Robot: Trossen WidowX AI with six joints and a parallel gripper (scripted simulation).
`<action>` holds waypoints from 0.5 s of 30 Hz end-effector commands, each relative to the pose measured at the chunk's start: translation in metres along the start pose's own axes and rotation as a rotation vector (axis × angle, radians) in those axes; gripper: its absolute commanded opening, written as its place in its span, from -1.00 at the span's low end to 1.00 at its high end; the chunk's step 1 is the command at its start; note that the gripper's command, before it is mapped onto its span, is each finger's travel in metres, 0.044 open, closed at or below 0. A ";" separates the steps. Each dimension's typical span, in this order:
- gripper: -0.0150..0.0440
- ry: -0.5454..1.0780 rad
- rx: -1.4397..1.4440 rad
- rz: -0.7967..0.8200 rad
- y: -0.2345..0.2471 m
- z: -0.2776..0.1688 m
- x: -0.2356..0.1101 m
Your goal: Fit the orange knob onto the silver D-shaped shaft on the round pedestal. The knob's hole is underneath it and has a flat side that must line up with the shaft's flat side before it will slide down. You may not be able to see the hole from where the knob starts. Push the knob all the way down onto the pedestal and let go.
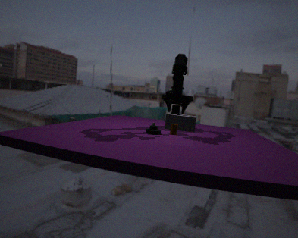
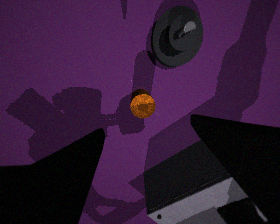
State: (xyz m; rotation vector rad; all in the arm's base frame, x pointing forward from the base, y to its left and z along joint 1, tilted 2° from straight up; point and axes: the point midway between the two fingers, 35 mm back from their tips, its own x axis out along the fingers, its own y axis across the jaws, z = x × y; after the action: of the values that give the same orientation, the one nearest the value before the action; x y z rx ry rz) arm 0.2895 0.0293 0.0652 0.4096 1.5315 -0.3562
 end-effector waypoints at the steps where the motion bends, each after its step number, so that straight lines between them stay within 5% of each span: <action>1: 1.00 -0.007 0.844 -0.003 -0.001 0.000 0.001; 15: 1.00 -0.007 0.989 -0.002 -0.001 0.000 0.001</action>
State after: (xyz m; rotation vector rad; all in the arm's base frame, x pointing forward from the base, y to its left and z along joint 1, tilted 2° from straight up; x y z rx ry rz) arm 0.2896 0.0293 0.0649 0.9719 1.3635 -0.9155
